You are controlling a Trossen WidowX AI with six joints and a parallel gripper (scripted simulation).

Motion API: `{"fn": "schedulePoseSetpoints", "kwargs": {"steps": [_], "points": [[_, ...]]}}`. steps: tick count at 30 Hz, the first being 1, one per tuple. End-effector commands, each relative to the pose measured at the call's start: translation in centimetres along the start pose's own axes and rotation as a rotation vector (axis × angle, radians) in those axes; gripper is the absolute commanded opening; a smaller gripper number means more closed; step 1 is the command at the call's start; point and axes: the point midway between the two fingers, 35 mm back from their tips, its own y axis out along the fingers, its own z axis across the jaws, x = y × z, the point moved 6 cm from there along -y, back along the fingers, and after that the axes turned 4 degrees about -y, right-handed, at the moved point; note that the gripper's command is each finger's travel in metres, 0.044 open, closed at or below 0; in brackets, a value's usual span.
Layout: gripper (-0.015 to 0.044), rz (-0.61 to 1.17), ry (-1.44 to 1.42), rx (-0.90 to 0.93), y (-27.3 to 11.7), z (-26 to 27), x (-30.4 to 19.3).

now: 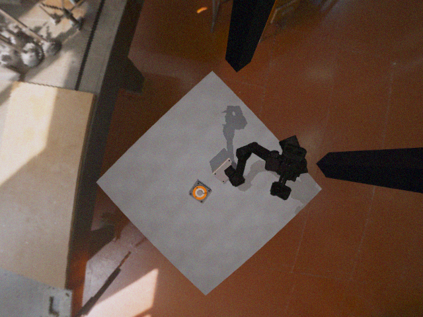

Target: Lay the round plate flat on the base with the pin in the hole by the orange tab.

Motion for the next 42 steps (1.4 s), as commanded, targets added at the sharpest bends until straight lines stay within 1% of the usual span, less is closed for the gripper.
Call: {"fn": "schedulePoseSetpoints", "kwargs": {"steps": [1,4,9,10,11,15,16,18,19,20,21,24,25,28,32,33,35,36,40,42], "points": [[0.0374,0.011,-0.027,0.008,-0.2,-0.3,-0.5],[0.0295,0.123,-0.316,0.092,-2.7,-4.0,-5.8],[0.0164,0.2,-0.525,0.143,-4.1,-7.2,-9.0],[0.0137,0.231,-0.602,0.155,-4.4,-8.2,-9.9],[0.0111,0.274,-0.719,0.178,-5.0,-10.1,-11.3],[0.0006,0.367,-0.99,0.228,-6.4,-15.4,-14.3],[0.0,0.39,-1.056,0.238,-6.6,-16.8,-14.9],[0.0,0.435,-1.088,0.263,-7.2,-18.6,-15.5],[0.0,0.474,-1.173,0.277,-7.6,-20.8,-16.2],[0.0,0.482,-1.189,0.279,-7.6,-21.3,-16.3],[0.0,0.515,-1.292,0.284,-7.8,-23.6,-16.7],[0.0,0.574,-1.476,0.286,-7.8,-27.8,-17.1],[0.0,0.581,-1.501,0.285,-7.8,-28.4,-17.1],[0.0,0.648,-1.709,0.27,-7.4,-33.5,-16.8],[0.0,0.723,-1.944,0.225,-6.4,-39.2,-15.3],[0.0,0.72,-1.954,0.212,-6.3,-39.6,-15.0],[0.0,0.719,-2.046,0.129,-5.2,-42.8,-13.1],[0.0,0.721,-2.067,0.114,-5.0,-43.4,-12.8],[0.0,0.813,-2.319,-0.005,-3.2,-48.4,-9.2],[0.0,0.766,-2.377,-0.029,-2.2,-49.3,-8.0]]}}
